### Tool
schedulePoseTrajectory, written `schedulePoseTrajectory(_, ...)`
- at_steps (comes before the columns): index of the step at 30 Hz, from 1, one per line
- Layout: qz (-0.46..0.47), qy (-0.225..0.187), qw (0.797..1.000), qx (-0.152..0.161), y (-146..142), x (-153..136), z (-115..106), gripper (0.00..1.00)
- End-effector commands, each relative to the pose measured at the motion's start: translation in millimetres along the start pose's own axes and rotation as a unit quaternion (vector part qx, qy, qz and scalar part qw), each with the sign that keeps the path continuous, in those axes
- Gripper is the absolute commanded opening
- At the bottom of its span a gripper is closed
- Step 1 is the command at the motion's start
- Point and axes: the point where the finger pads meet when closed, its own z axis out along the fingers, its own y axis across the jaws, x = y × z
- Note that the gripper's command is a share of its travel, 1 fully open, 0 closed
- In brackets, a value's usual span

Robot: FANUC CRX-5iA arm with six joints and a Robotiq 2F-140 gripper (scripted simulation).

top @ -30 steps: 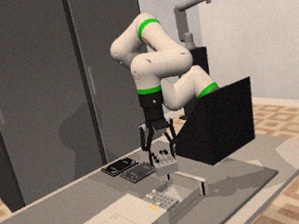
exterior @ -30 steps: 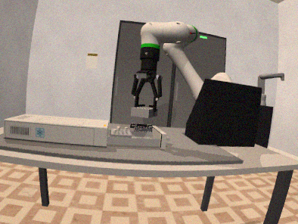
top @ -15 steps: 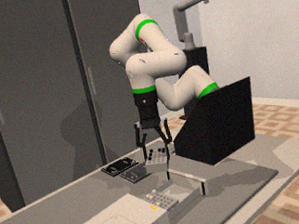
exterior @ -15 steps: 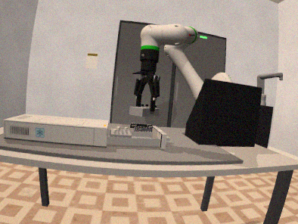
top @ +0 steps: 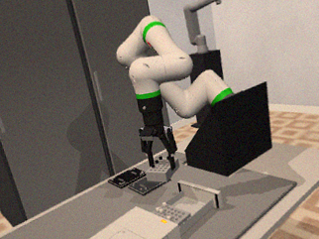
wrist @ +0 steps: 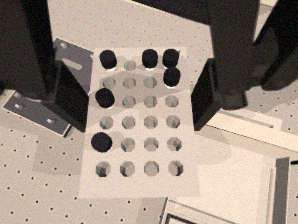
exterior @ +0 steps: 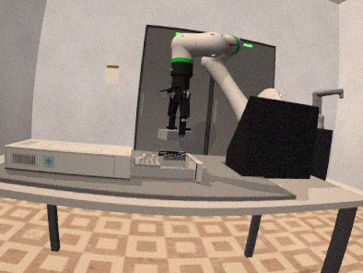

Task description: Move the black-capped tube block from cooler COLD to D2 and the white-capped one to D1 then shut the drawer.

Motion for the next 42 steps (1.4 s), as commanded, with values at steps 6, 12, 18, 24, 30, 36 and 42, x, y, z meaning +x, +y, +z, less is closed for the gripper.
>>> schedulePoseTrajectory(6, 0.097, 0.002, 0.995, -0.001, 17, -8, -1, 0.10)
schedulePoseTrajectory(12, 0.164, 0.002, 0.987, -0.001, 29, -14, -1, 0.10)
schedulePoseTrajectory(18, 0.208, 0.002, 0.978, -0.001, 43, -22, -1, 0.10)
schedulePoseTrajectory(24, 0.208, 0.002, 0.978, -0.001, 53, -27, -1, 0.10)
schedulePoseTrajectory(30, 0.208, 0.002, 0.978, -0.001, 67, -34, -1, 0.10)
schedulePoseTrajectory(36, 0.208, 0.002, 0.978, -0.001, 81, -42, -1, 0.10)
schedulePoseTrajectory(42, 0.208, 0.002, 0.978, -0.001, 91, -46, -1, 0.10)
